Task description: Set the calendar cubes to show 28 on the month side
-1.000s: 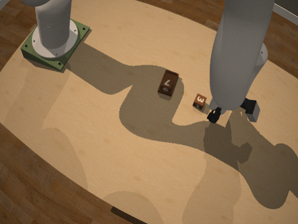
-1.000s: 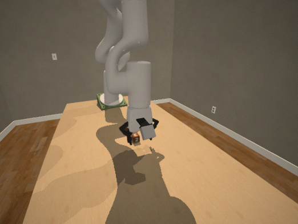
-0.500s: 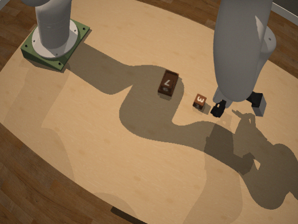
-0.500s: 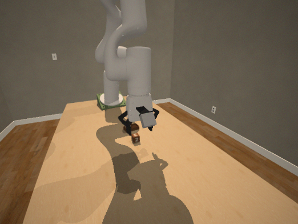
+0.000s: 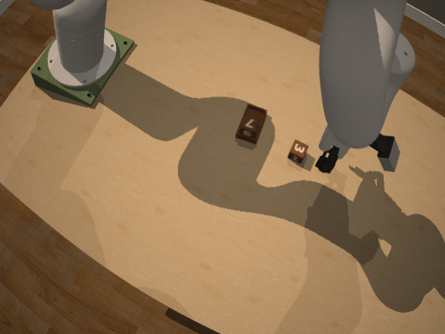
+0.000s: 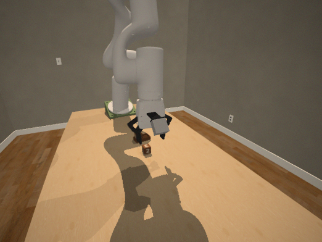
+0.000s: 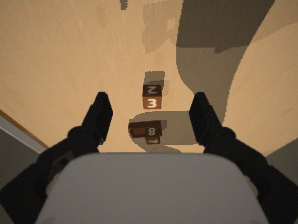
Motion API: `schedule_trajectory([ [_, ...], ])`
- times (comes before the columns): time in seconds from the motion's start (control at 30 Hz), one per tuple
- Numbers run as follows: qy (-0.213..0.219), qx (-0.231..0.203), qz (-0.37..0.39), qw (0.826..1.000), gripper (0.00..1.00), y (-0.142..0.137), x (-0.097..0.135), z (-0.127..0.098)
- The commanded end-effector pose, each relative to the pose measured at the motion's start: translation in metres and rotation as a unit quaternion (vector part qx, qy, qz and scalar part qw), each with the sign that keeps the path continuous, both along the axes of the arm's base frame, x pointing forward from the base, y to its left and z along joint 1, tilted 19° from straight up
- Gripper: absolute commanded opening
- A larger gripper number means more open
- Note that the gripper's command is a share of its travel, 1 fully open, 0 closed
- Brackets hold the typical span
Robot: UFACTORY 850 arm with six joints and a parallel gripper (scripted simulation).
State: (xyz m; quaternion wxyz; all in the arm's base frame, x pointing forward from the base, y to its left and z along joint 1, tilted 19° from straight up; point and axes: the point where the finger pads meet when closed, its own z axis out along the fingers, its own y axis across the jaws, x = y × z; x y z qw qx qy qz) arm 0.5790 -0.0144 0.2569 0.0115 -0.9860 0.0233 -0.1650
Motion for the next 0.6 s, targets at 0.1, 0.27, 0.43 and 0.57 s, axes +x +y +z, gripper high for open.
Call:
schedule_trajectory([
  [0.1, -0.001, 0.006, -0.018, 1.0, 1.0, 0.0, -0.001, 0.001],
  [0.27, 0.001, 0.036, -0.103, 0.994, 1.0, 0.0, -0.007, 0.0],
  [0.43, 0.002, 0.057, -0.163, 0.985, 1.0, 0.0, -0.012, -0.001],
  [0.57, 0.002, 0.072, -0.208, 0.975, 1.0, 0.0, -0.016, -0.002],
])
